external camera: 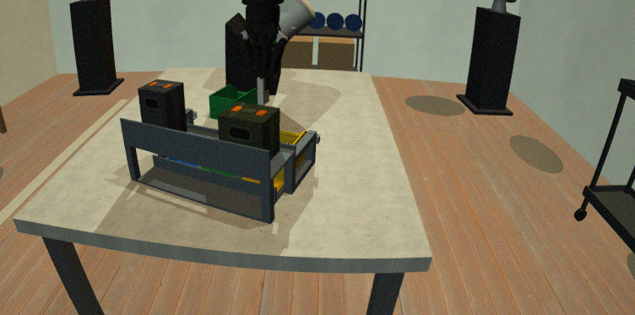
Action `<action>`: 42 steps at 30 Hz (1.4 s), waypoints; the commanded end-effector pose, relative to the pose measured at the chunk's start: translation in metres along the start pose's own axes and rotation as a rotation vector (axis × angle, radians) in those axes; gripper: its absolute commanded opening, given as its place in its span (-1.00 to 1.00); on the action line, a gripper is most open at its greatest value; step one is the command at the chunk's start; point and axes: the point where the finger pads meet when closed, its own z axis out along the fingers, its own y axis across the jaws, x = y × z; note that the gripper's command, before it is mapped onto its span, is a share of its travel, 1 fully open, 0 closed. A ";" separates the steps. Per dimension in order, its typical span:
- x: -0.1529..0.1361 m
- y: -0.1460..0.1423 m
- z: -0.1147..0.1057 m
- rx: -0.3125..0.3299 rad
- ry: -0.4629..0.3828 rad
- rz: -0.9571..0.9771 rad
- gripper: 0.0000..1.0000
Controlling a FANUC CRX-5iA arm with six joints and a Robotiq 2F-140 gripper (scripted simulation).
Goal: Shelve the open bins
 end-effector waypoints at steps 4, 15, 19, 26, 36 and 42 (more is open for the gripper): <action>-0.017 -0.009 0.004 0.000 0.008 0.236 -1.00; -0.044 -0.019 0.012 0.005 0.017 0.585 -1.00; -0.056 -0.023 0.015 0.008 0.020 0.738 -1.00; -0.076 -0.028 0.021 0.015 0.025 0.979 -1.00; -0.102 -0.032 0.029 0.026 0.031 1.306 -1.00; -0.116 -0.033 0.033 0.032 0.033 1.475 -1.00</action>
